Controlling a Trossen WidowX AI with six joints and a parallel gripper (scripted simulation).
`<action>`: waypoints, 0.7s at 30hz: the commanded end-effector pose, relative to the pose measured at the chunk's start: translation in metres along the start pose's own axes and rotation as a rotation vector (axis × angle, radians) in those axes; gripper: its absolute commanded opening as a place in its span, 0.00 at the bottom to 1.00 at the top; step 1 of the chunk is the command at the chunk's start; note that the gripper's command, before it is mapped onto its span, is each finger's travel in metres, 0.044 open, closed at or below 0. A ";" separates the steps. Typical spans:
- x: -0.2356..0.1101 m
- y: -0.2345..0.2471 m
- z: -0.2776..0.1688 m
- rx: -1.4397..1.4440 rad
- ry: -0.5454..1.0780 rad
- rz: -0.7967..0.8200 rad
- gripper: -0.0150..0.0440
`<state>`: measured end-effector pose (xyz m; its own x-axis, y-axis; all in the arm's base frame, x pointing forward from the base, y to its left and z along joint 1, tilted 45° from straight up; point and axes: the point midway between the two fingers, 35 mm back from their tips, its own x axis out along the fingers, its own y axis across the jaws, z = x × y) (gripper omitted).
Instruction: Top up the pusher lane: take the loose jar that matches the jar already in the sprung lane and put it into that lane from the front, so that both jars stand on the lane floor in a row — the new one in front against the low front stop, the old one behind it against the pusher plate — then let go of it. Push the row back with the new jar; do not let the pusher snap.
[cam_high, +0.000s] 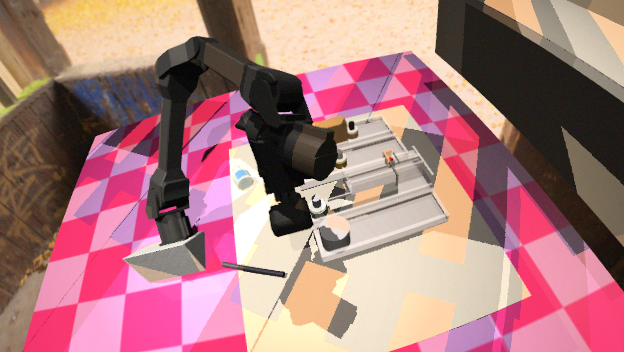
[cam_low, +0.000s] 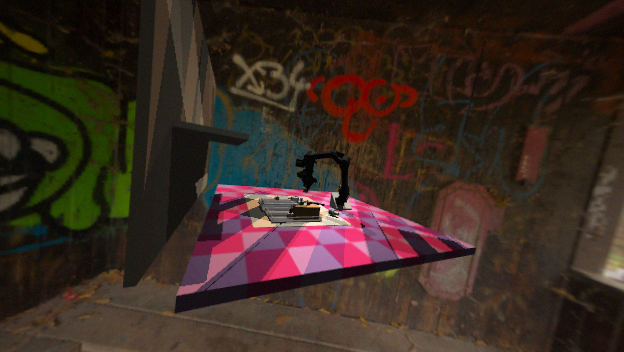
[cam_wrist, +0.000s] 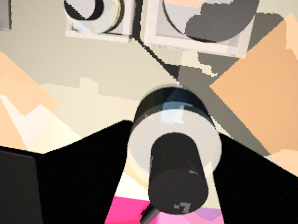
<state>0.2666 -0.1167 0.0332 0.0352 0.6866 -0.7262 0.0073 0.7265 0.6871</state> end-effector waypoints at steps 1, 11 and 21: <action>0.012 0.020 0.005 -0.009 0.000 0.002 0.25; 0.039 0.060 0.009 -0.025 0.001 0.012 0.25; 0.063 0.061 0.009 -0.025 0.001 0.013 0.25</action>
<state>0.2792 -0.0355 0.0340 0.0364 0.6925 -0.7205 -0.0230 0.7214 0.6922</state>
